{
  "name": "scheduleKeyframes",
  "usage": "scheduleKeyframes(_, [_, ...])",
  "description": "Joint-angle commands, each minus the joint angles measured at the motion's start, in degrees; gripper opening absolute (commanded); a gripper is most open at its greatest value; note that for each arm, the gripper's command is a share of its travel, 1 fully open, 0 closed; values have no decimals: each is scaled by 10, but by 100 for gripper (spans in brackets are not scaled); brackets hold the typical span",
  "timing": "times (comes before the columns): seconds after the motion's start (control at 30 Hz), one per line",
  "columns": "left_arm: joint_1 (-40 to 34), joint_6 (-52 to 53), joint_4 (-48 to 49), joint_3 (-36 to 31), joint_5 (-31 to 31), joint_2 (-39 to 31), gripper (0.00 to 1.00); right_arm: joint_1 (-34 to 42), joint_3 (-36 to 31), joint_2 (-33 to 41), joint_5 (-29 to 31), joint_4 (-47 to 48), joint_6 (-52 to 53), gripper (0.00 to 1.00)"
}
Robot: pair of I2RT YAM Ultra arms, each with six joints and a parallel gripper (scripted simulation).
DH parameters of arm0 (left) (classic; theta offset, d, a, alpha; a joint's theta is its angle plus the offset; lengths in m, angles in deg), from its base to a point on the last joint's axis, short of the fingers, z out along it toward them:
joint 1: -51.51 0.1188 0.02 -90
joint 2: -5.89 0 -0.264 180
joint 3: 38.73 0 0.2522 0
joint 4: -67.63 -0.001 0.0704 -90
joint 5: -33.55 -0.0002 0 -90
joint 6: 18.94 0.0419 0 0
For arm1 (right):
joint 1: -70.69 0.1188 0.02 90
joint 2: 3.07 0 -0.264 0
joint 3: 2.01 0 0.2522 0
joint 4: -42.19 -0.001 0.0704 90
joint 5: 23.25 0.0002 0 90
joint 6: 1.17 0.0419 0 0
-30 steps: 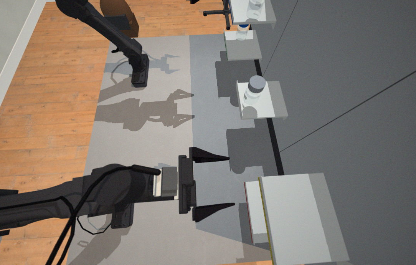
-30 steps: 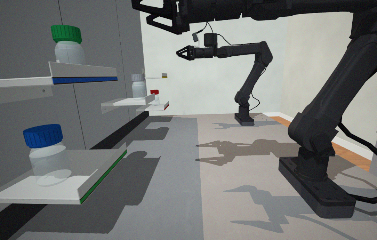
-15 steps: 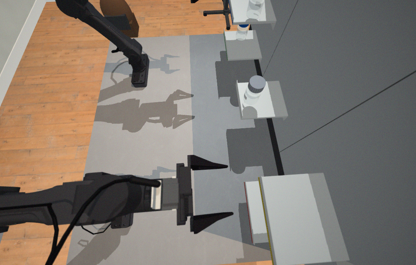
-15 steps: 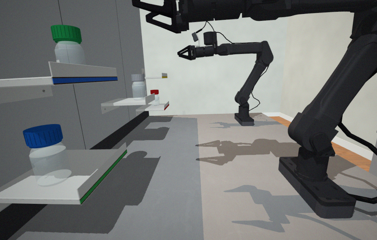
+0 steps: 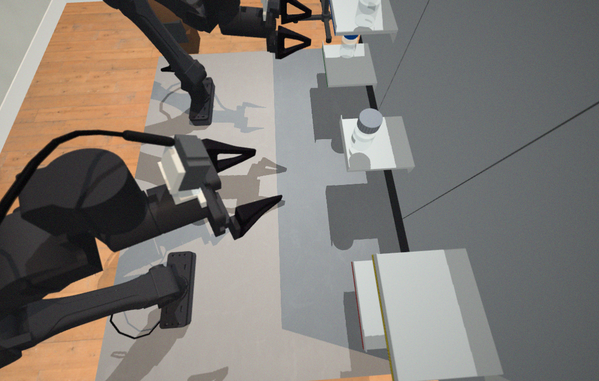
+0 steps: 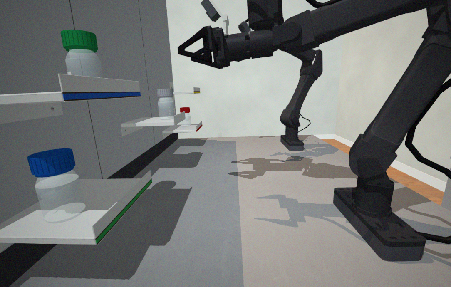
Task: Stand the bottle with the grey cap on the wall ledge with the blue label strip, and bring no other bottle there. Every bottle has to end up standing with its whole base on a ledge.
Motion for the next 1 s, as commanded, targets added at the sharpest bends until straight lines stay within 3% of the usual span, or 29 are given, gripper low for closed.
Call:
scheduleKeyframes(0.0, [-64,-16,57,8,73,39,100,52,61,-5,-2,-136,4,89])
scheduleKeyframes(0.13, [-139,-26,92,23,114,116,100,122,128,-15,0,-224,3,89])
scheduleKeyframes(0.3, [-184,-34,109,53,137,186,100,173,183,-31,10,-278,11,89])
scheduleKeyframes(0.6, [-211,-33,116,84,147,241,100,188,200,-39,14,-277,20,89])
scheduleKeyframes(0.97, [-208,-31,117,85,142,237,100,185,194,-35,9,-278,16,89])
